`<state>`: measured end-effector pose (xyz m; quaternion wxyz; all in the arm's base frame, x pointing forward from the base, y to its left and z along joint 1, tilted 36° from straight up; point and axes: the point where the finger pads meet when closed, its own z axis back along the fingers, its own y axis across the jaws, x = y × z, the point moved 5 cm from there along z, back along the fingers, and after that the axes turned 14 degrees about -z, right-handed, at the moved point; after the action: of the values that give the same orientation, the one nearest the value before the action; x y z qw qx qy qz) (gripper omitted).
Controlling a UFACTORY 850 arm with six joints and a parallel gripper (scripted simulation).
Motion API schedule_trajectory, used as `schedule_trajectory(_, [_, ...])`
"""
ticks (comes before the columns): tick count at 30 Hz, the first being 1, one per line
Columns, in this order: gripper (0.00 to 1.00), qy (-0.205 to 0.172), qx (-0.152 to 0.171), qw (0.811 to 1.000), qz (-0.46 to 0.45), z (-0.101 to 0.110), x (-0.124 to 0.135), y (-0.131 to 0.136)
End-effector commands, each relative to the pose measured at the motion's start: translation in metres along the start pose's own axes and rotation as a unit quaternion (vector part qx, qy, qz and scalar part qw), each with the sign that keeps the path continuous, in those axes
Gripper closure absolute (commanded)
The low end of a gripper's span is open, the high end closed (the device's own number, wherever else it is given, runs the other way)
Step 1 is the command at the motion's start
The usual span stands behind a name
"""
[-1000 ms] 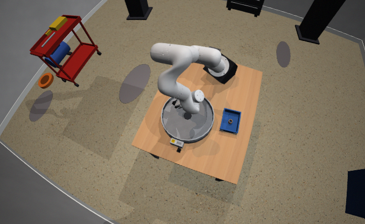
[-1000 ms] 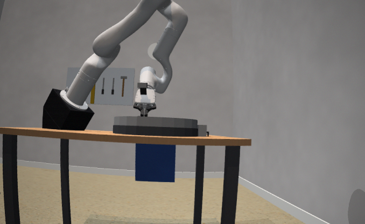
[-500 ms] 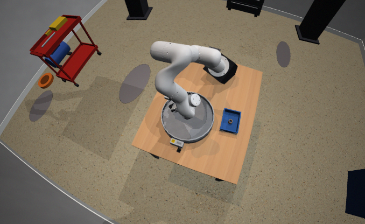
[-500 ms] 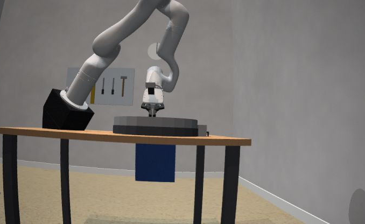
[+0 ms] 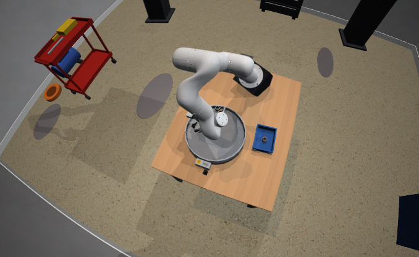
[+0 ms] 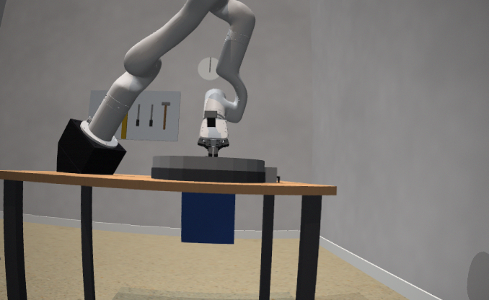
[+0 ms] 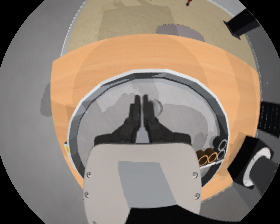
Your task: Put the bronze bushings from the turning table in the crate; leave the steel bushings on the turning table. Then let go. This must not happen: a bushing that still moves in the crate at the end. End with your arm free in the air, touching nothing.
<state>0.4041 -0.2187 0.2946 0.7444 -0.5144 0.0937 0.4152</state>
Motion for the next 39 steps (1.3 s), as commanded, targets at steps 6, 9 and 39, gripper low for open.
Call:
schedule_trajectory(6, [1.00, 0.000, 0.000, 1.000, 0.000, 0.001, 0.007, -0.022])
schedule_trajectory(9, [1.00, 0.000, 0.000, 1.000, 0.000, 0.002, 0.010, -0.031])
schedule_trajectory(39, [0.90, 0.000, 0.000, 1.000, 0.000, 0.040, -0.021, -0.039])
